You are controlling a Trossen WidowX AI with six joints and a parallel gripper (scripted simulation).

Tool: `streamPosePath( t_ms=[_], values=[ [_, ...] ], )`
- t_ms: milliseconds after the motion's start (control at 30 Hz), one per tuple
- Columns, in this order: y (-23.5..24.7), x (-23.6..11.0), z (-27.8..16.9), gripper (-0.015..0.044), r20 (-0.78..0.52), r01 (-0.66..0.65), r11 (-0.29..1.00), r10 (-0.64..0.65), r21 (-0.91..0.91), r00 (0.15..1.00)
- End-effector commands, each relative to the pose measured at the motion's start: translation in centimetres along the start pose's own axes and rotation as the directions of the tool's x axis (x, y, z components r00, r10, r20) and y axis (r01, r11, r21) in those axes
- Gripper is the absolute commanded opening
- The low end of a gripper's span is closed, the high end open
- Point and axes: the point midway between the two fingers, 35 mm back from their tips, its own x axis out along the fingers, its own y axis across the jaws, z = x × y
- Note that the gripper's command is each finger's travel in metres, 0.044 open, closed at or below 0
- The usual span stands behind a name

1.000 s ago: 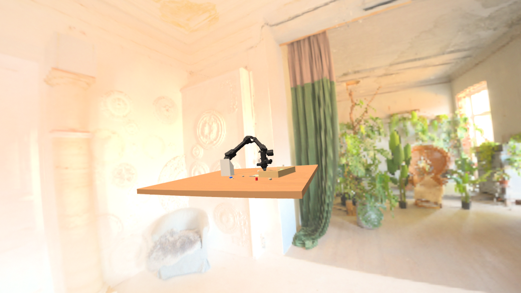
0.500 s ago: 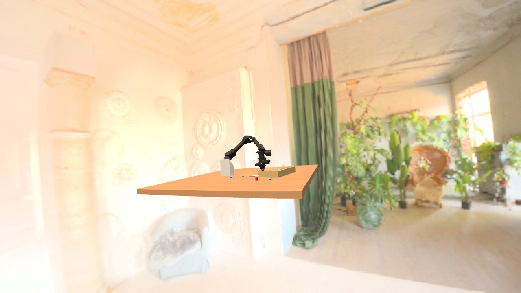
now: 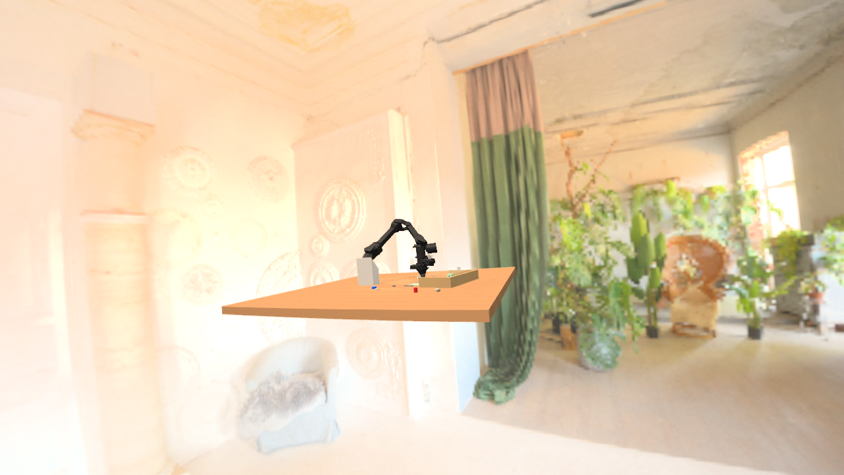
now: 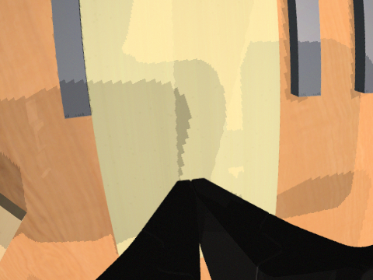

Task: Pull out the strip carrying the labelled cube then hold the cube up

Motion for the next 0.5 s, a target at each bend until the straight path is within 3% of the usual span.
streamPosePath(
  t_ms=[0, 467],
  values=[
    [0.0, 0.5, -1.3, 0.0000, -0.021, 0.005, 1.000, -0.005, 0.002, 1.000],
    [0.0, 0.5, -3.4, 0.0000, -0.022, 0.005, 1.000, -0.004, 0.003, 1.000]
  ],
)
